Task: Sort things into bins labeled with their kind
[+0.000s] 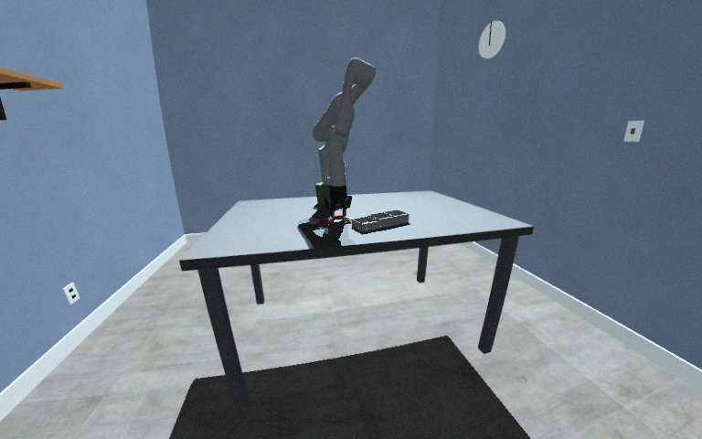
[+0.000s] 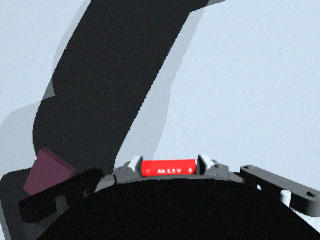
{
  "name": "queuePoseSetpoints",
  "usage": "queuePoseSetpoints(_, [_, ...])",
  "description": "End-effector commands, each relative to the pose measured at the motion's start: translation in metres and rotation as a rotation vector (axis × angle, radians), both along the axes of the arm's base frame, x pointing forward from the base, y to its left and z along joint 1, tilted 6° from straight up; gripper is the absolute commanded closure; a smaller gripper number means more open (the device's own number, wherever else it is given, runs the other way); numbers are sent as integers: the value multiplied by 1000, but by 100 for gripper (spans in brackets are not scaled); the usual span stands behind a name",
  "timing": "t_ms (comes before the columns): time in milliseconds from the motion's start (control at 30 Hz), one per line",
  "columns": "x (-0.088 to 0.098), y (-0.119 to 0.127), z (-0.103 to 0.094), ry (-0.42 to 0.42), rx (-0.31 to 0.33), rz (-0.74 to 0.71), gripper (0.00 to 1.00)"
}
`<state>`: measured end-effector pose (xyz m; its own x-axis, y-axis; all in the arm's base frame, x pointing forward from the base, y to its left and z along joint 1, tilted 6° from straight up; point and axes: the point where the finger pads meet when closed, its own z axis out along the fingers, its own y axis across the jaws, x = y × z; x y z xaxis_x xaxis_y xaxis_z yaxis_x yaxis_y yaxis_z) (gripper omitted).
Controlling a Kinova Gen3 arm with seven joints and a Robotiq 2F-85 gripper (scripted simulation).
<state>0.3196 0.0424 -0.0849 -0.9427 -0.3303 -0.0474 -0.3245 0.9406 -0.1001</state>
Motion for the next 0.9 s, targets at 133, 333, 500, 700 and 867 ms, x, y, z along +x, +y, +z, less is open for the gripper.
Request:
queuePoseSetpoints(133, [-4, 1, 16, 5, -4, -2, 51])
queuePoseSetpoints(333, [-5, 2, 30, 4, -4, -2, 51])
queuePoseSetpoints(500, [-3, 4, 46, -1, -3, -1, 51])
queuePoseSetpoints(700, [-2, 5, 60, -5, -3, 0, 51])
queuePoseSetpoints(867, [-2, 5, 60, -5, -3, 0, 51])
